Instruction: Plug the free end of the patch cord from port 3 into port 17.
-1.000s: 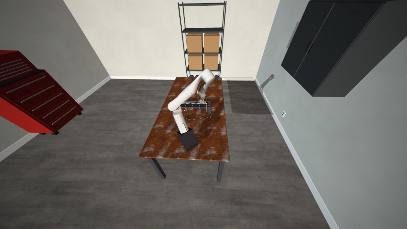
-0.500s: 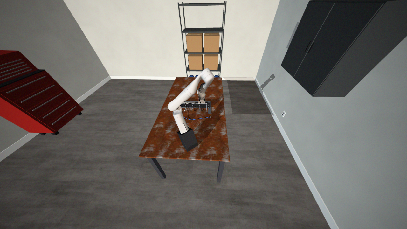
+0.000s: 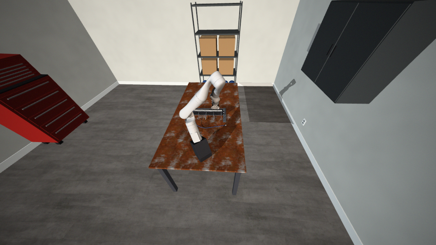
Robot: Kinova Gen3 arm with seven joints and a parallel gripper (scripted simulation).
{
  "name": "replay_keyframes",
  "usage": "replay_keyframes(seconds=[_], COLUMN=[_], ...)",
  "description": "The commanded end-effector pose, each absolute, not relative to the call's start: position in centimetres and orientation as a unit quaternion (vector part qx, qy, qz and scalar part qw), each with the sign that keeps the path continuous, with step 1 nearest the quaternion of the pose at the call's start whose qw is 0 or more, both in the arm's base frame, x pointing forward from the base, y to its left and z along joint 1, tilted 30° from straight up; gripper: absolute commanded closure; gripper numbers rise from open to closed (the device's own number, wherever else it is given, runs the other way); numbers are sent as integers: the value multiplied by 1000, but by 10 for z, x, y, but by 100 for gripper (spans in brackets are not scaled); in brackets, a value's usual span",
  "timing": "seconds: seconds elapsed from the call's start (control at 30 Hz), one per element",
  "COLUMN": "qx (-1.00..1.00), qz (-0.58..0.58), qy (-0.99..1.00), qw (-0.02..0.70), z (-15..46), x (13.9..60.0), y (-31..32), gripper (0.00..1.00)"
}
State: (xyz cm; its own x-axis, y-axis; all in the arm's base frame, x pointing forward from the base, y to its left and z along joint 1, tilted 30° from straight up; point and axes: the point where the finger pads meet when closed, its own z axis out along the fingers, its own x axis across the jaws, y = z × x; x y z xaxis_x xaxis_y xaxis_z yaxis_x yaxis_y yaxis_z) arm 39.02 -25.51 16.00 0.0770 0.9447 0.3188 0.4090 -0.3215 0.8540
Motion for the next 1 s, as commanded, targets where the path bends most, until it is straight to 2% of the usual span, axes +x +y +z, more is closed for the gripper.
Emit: replay_keyframes(seconds=[0.0,0.27,0.97], qx=[682,682,673], qz=[447,447,443], qy=[492,492,507], qw=[305,305,308], z=[167,181,183], x=[367,335,327], y=[-271,-272,-272], gripper=[100,100,100])
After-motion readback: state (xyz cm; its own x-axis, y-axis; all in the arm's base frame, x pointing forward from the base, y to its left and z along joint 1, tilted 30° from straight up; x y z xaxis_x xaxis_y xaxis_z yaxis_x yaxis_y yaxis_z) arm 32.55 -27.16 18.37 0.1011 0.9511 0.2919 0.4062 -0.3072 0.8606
